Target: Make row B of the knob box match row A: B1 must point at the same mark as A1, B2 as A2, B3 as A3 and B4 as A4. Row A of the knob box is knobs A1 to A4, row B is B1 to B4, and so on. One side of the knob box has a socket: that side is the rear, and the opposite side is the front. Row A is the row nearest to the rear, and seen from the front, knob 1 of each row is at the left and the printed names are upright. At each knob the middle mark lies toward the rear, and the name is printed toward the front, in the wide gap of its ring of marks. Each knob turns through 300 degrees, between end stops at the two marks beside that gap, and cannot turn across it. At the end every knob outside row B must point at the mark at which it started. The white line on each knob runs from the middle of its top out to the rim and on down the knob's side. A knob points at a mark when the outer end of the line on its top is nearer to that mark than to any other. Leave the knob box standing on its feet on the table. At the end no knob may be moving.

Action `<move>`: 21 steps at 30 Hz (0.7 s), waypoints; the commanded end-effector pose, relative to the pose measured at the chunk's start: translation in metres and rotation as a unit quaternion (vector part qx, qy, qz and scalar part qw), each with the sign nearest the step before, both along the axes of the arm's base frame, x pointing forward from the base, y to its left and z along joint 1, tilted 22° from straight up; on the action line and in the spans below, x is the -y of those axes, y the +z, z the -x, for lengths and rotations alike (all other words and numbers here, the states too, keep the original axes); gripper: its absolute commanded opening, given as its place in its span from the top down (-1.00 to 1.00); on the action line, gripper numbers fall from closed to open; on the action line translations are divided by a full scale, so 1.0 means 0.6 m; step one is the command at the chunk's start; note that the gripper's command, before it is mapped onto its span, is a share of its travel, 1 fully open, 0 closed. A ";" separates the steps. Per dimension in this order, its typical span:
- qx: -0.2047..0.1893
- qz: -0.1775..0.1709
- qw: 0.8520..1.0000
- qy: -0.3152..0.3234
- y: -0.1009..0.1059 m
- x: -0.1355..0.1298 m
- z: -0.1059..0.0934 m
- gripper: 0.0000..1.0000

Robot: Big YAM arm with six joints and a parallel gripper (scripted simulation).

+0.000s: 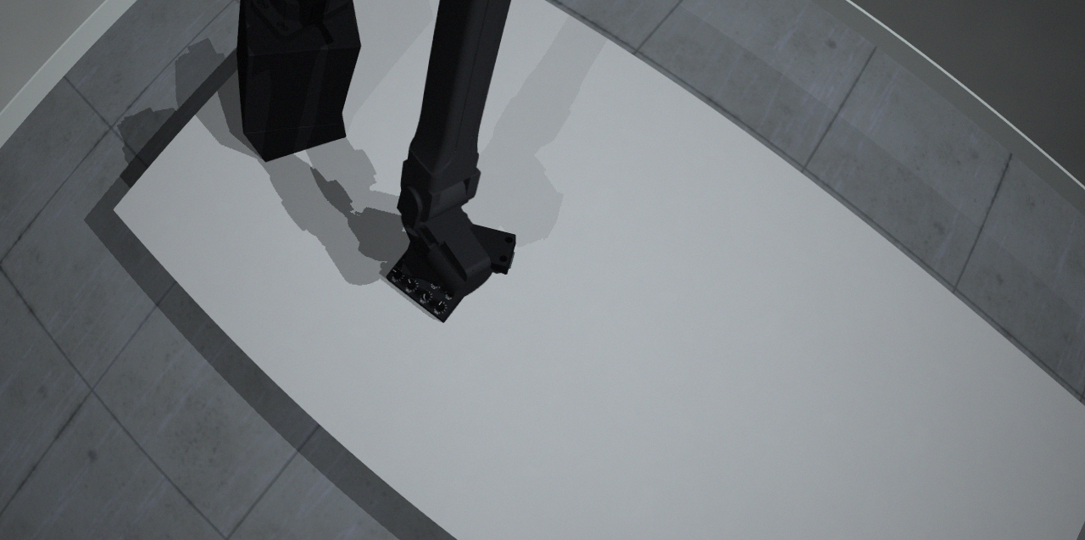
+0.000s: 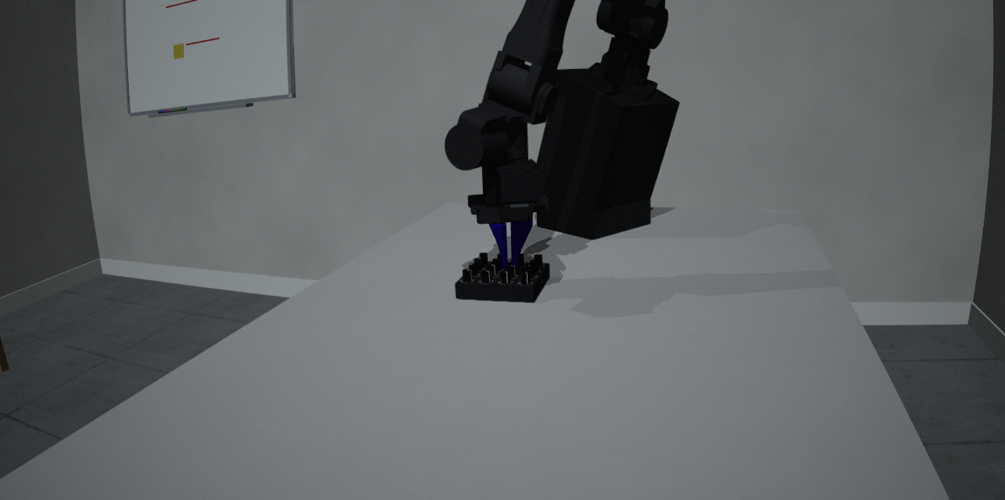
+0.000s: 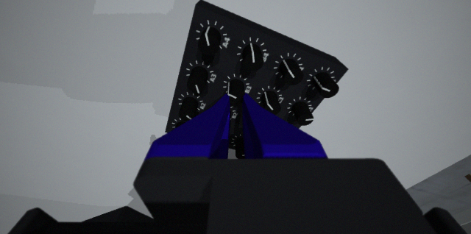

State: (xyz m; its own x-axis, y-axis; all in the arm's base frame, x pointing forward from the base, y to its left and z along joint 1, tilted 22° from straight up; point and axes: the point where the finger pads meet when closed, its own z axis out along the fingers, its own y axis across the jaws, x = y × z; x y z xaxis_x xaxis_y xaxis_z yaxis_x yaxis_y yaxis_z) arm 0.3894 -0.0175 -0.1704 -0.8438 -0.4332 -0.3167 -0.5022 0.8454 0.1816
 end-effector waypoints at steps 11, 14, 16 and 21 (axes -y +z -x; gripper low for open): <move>0.058 0.031 0.985 0.161 -0.002 -0.004 -0.011 0.86; 0.071 0.039 0.977 0.198 -0.002 -0.004 -0.011 0.86; 0.078 0.043 0.971 0.221 -0.002 -0.004 -0.010 0.86; 0.096 0.054 0.955 0.275 -0.002 -0.004 -0.010 0.86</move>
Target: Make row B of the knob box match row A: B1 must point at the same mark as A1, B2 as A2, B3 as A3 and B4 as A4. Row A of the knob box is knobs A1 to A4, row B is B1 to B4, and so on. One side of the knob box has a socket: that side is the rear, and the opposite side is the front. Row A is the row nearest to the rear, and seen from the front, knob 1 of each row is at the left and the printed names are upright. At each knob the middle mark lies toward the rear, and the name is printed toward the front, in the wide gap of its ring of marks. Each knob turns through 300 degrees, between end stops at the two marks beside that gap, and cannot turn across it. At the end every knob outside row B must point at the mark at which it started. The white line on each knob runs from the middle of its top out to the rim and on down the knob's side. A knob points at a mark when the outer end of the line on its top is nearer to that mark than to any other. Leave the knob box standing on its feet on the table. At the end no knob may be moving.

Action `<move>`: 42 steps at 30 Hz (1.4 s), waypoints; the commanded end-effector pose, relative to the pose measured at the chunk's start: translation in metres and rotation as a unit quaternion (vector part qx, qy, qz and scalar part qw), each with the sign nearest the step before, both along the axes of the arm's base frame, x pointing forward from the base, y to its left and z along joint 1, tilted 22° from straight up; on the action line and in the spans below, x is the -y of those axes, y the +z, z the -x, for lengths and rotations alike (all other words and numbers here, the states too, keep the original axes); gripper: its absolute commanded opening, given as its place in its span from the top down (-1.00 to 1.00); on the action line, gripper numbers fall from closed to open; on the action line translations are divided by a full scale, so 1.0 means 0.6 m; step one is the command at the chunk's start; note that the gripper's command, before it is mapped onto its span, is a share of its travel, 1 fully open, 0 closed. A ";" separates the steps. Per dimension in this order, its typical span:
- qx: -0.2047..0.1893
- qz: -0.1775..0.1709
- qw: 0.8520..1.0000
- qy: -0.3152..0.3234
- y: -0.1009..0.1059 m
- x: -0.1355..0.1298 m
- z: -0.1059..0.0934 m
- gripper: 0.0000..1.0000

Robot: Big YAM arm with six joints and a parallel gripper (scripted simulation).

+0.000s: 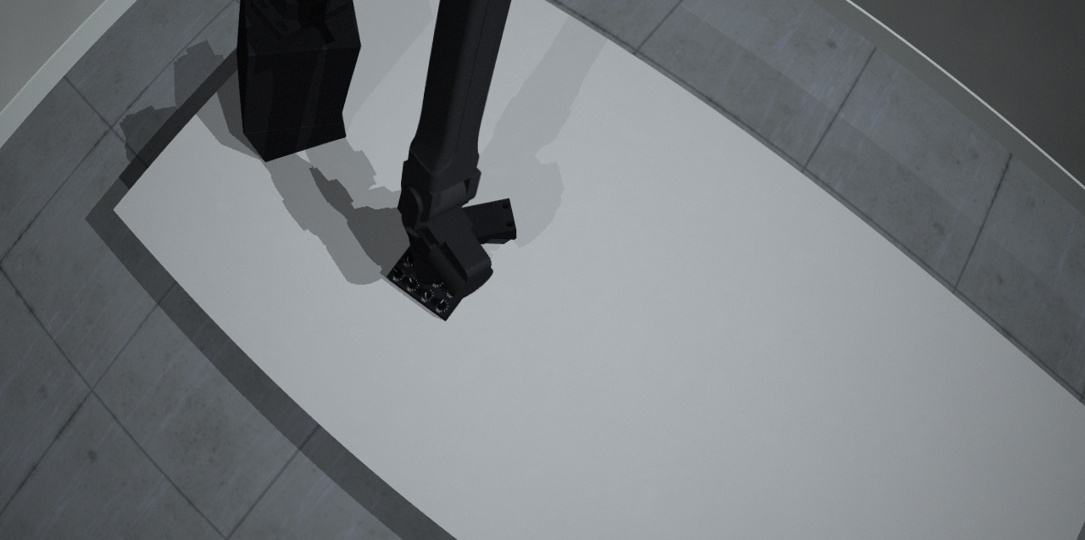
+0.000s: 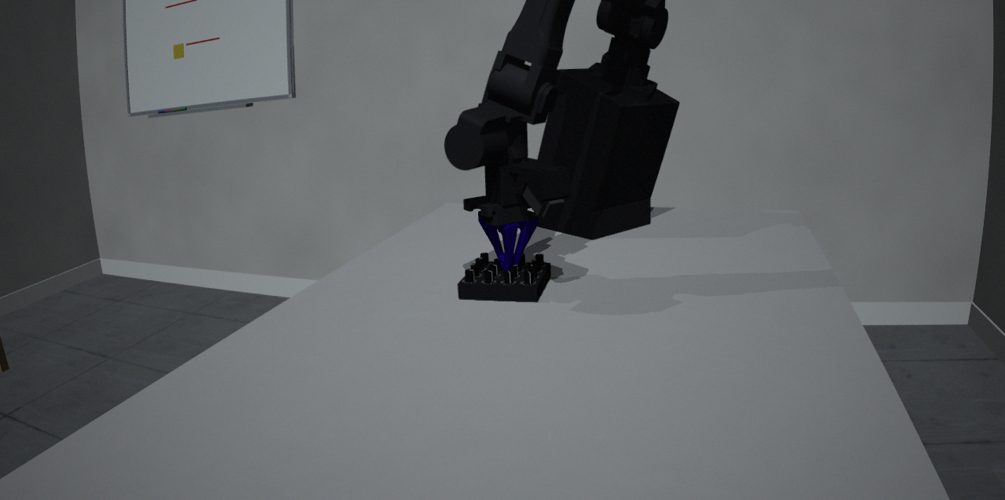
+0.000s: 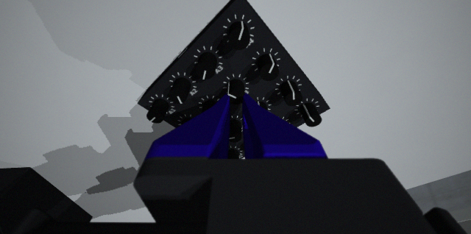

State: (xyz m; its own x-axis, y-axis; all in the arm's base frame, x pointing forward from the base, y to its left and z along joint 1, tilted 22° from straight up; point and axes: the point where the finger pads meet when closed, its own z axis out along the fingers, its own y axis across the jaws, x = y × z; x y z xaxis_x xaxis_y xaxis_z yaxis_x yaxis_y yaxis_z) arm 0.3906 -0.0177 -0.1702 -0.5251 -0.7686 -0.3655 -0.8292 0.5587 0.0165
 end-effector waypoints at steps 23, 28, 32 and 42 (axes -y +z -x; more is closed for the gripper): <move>0.089 0.051 0.961 0.255 -0.003 -0.005 -0.010 0.86; 0.100 0.058 0.950 0.290 -0.003 -0.005 -0.009 0.86; 0.108 0.062 0.942 0.313 -0.003 -0.005 -0.009 0.86; 0.117 0.068 0.930 0.342 -0.003 -0.005 -0.009 0.86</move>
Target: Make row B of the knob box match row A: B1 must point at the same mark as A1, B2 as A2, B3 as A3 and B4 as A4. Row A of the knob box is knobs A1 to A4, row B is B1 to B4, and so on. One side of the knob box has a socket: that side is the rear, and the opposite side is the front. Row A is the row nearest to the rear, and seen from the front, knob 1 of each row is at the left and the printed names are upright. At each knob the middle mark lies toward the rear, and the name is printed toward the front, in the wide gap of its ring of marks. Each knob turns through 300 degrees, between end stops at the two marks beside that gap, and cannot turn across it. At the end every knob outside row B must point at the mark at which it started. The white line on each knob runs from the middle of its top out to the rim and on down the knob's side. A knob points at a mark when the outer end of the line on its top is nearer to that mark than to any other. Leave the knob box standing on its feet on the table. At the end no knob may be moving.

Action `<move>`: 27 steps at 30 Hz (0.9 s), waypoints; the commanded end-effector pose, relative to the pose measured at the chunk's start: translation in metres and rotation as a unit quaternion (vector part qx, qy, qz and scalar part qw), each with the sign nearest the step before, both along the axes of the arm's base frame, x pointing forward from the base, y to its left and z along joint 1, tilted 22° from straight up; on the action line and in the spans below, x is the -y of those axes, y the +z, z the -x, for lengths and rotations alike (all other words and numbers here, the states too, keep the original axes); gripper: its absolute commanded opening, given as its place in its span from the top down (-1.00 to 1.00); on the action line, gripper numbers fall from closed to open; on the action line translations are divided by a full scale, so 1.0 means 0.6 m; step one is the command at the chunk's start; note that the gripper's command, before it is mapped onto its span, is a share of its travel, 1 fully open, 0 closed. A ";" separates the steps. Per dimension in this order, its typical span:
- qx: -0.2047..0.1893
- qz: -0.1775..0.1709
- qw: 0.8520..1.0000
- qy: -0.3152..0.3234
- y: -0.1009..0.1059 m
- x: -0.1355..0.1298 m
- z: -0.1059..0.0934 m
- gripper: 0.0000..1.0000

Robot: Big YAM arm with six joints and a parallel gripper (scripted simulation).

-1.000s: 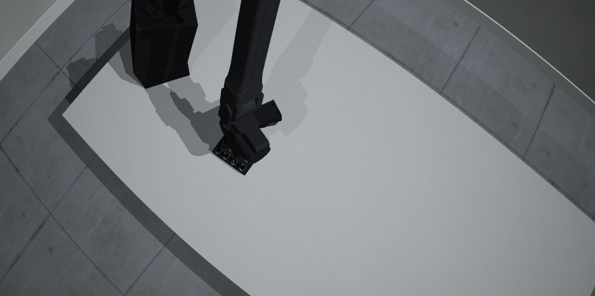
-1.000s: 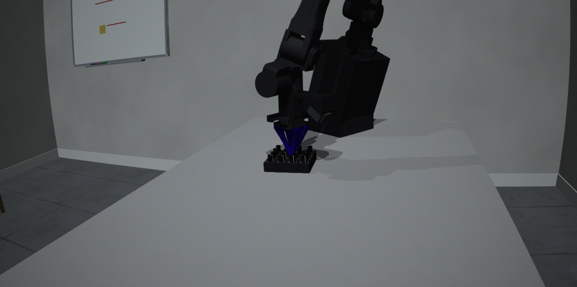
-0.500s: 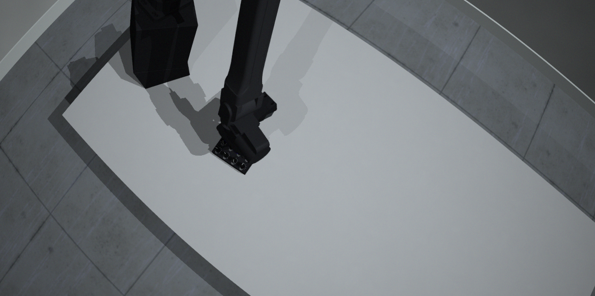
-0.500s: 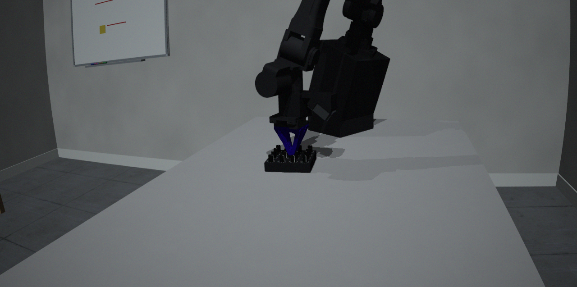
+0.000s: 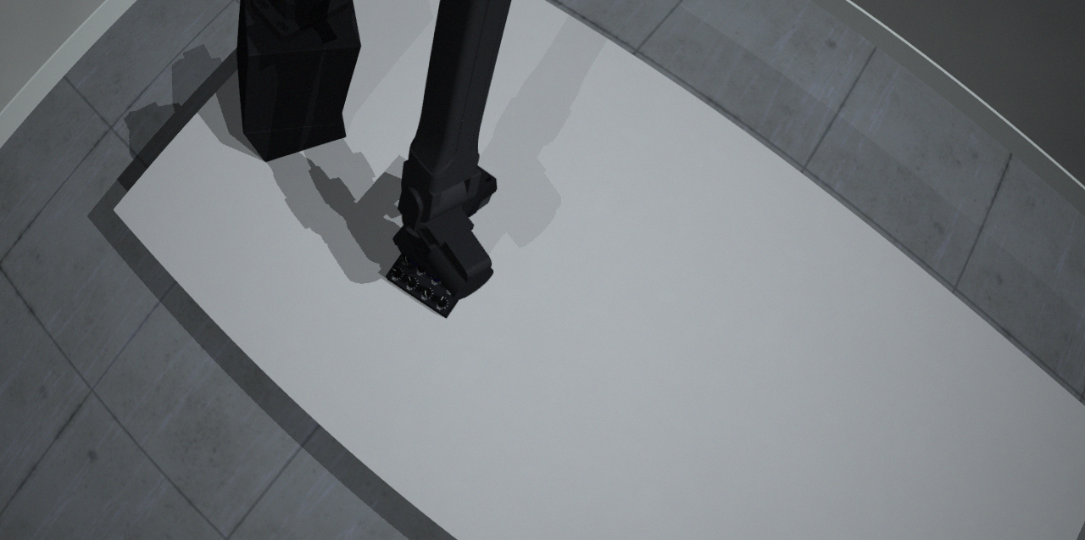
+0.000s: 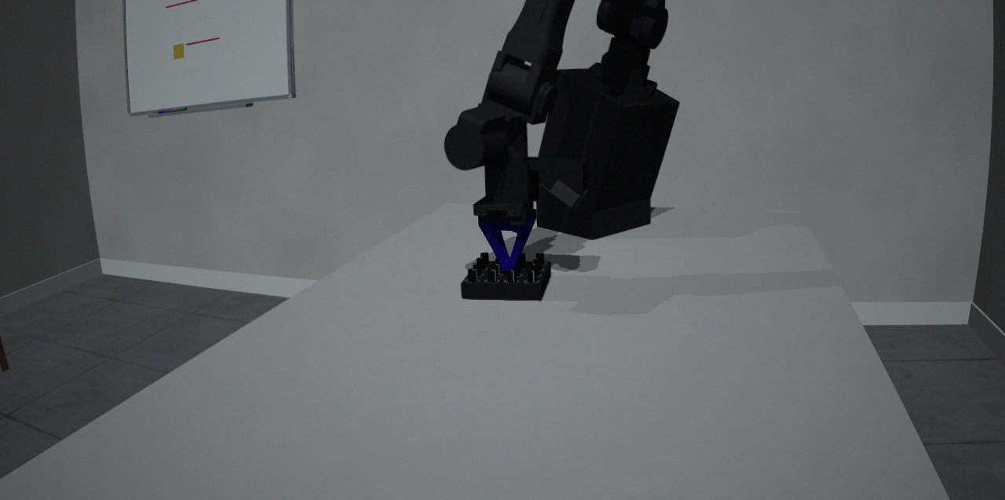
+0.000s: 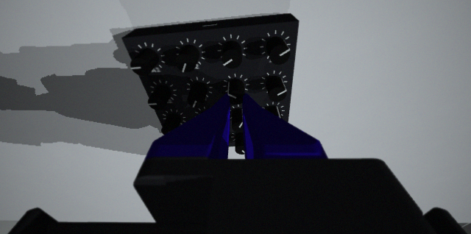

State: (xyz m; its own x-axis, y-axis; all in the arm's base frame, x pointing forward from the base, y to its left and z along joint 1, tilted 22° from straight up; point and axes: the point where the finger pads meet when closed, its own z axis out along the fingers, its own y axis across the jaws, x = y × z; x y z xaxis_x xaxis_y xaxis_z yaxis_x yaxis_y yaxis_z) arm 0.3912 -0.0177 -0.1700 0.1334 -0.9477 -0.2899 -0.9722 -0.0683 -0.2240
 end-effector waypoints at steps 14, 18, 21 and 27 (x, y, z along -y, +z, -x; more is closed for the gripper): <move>0.014 0.005 0.999 0.038 -0.003 -0.005 -0.007 0.86; 0.014 0.005 0.999 0.038 -0.004 -0.005 -0.007 0.86; 0.014 0.005 0.999 0.038 -0.004 -0.005 -0.007 0.86; 0.014 0.005 0.999 0.038 -0.004 -0.005 -0.007 0.86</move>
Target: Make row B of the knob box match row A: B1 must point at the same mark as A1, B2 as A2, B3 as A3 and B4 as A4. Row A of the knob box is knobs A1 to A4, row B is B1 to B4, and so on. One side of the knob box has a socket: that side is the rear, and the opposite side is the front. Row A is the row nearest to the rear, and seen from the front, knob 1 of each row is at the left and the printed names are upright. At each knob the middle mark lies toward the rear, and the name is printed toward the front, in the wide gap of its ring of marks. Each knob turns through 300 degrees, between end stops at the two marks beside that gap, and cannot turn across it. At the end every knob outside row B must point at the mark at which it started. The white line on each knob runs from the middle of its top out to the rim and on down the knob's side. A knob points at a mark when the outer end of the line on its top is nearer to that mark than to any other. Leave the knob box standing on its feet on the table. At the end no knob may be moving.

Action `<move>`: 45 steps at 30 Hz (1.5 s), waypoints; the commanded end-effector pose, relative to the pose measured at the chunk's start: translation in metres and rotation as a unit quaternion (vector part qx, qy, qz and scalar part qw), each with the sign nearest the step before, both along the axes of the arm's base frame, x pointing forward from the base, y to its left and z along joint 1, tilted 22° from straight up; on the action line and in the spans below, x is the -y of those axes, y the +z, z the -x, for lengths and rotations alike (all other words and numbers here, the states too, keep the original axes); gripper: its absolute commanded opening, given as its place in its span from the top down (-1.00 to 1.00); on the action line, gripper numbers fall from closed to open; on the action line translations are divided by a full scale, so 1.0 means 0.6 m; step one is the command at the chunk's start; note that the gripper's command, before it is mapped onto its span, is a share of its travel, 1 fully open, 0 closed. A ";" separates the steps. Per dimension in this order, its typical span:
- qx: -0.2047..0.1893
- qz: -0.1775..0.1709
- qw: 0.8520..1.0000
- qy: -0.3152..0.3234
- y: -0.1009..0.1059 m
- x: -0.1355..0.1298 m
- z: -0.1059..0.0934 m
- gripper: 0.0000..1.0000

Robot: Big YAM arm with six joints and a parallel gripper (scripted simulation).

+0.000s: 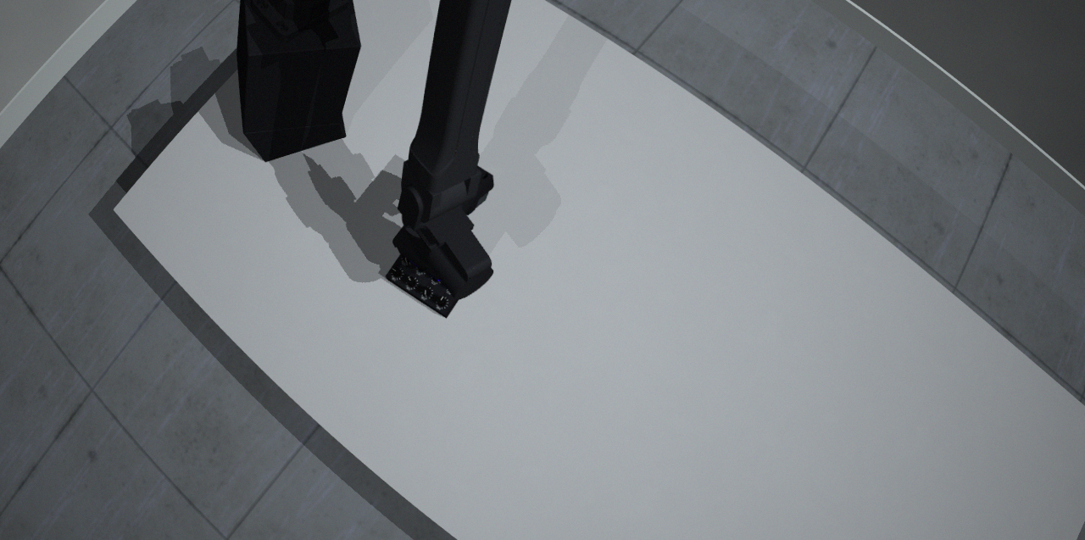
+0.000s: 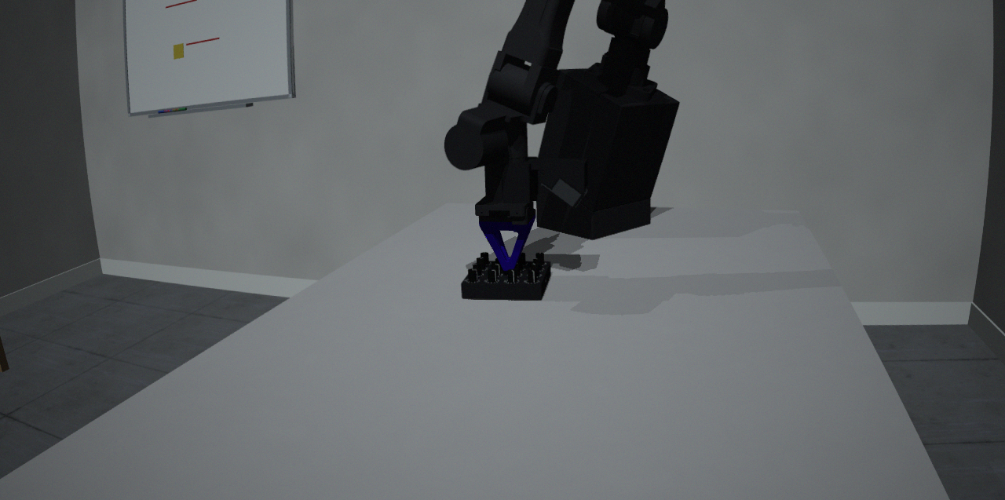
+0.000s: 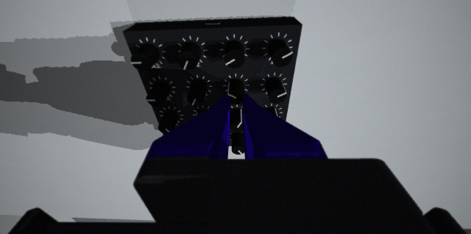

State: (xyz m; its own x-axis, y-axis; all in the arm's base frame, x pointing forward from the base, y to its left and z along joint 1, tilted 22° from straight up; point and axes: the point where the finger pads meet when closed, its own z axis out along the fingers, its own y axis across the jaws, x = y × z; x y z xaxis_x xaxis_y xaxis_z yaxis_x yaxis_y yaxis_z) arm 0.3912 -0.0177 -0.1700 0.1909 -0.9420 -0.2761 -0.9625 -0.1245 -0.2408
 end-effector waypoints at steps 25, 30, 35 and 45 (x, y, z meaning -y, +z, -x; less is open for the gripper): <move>0.006 0.000 1.000 0.009 0.004 -0.002 -0.008 0.65; 0.008 0.000 1.000 -0.001 0.026 0.014 -0.001 0.65; 0.008 -0.001 1.000 -0.001 0.048 0.021 0.004 0.65; 0.007 0.000 1.000 -0.001 0.071 0.029 0.010 0.65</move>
State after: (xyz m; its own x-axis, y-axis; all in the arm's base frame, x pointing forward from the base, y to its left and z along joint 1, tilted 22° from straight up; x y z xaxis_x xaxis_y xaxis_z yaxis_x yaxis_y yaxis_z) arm 0.3875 -0.0292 -0.1351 0.1921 -0.9428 -0.2725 -0.9605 -0.1236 -0.2493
